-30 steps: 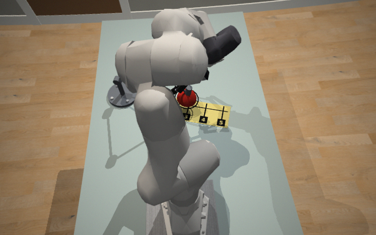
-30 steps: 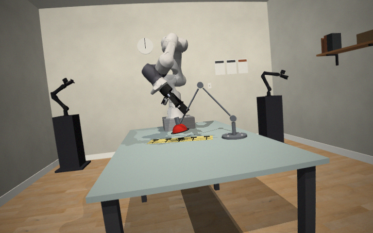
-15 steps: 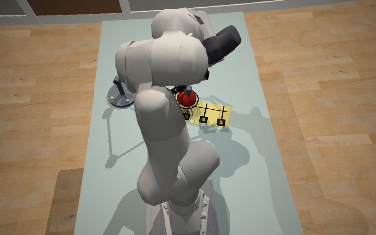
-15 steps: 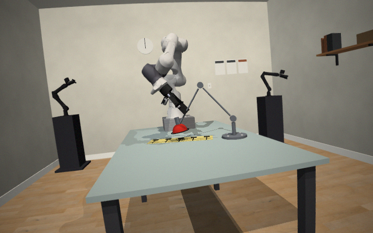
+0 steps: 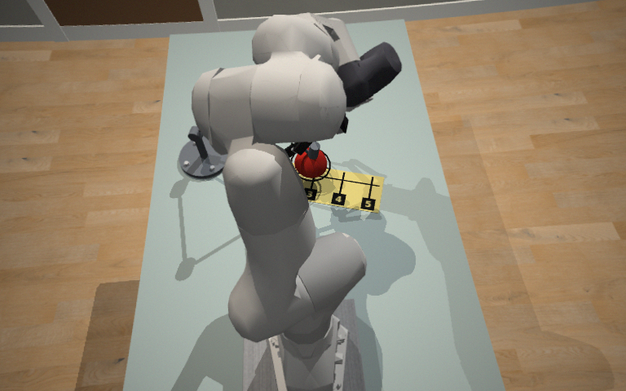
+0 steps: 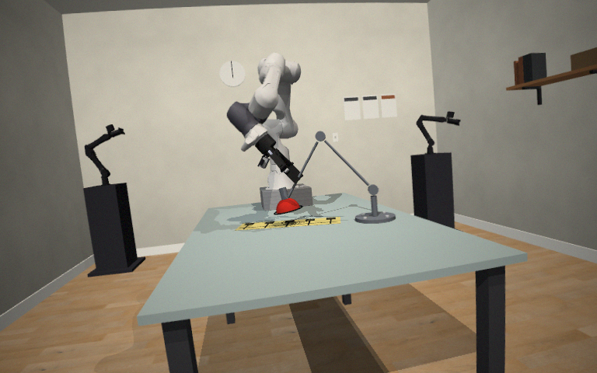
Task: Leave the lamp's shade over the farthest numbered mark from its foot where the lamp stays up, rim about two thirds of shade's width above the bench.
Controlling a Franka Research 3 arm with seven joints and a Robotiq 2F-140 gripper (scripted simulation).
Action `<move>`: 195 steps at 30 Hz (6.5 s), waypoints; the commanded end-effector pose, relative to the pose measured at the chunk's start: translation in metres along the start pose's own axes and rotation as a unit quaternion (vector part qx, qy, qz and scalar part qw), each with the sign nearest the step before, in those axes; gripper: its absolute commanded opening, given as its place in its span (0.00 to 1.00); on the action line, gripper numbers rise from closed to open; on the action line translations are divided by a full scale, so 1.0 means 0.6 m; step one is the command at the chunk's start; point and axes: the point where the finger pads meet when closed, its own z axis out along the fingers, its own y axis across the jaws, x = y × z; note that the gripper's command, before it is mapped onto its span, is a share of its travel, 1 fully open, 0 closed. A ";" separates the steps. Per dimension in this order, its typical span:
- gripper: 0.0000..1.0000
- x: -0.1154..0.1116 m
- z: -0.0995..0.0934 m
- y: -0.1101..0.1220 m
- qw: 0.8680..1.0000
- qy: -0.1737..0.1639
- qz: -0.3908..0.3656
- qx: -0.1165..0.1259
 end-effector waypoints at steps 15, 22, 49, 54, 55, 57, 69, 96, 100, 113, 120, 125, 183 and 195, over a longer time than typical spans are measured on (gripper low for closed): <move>1.00 0.000 0.000 0.000 1.000 0.000 0.000 0.000; 1.00 0.000 0.000 0.000 1.000 0.000 0.000 0.000; 1.00 0.000 -0.176 -0.001 1.000 0.000 -0.008 0.006; 1.00 0.000 -0.210 -0.003 1.000 0.000 -0.011 0.009; 1.00 0.000 -0.210 -0.003 1.000 0.000 -0.011 0.009; 1.00 0.000 -0.210 -0.003 1.000 0.000 -0.012 0.010; 1.00 0.001 -0.205 -0.010 1.000 0.000 -0.019 0.016; 1.00 0.002 -0.207 -0.009 1.000 0.000 -0.017 0.015; 1.00 0.002 -0.207 -0.009 1.000 0.000 -0.017 0.015; 1.00 -0.016 -0.202 -0.003 0.999 0.041 -0.009 0.013; 1.00 -0.036 -0.196 0.003 0.996 0.089 0.000 0.011; 1.00 -0.042 -0.194 0.005 0.995 0.103 0.003 0.010; 1.00 -0.005 -0.035 0.015 0.994 0.106 0.017 0.001; 1.00 0.002 -0.005 0.014 0.994 0.106 0.019 0.002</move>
